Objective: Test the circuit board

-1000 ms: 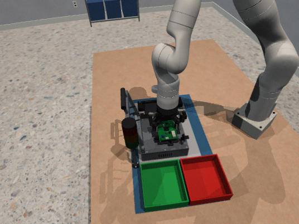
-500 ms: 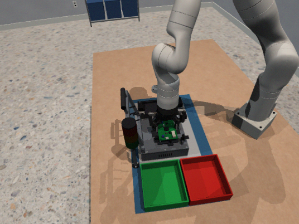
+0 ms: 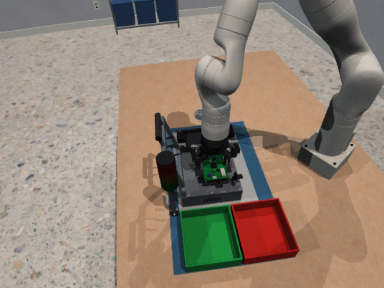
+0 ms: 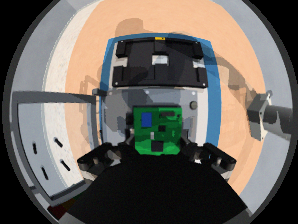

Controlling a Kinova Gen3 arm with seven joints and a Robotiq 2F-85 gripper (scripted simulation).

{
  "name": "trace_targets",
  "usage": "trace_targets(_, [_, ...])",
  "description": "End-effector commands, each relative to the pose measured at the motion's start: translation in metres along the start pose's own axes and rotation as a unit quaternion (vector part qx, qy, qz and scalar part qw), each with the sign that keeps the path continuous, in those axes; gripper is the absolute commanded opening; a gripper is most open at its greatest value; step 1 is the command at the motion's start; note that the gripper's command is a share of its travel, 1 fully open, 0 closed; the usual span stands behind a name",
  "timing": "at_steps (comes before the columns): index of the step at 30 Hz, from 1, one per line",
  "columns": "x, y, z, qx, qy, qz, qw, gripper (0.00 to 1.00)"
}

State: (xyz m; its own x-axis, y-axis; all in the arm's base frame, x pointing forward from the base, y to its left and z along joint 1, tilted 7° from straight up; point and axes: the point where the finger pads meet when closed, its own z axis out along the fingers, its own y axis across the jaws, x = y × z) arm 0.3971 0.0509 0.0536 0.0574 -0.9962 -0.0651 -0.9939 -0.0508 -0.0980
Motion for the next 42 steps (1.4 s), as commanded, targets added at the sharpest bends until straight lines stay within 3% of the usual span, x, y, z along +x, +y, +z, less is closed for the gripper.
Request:
trace_targets(1, [0.0,-0.0005,-0.0005,0.001,0.0,0.0,1.0,0.77])
trace_targets(42, [0.0,-0.0005,0.004,0.001,0.0,0.0,1.0,0.77])
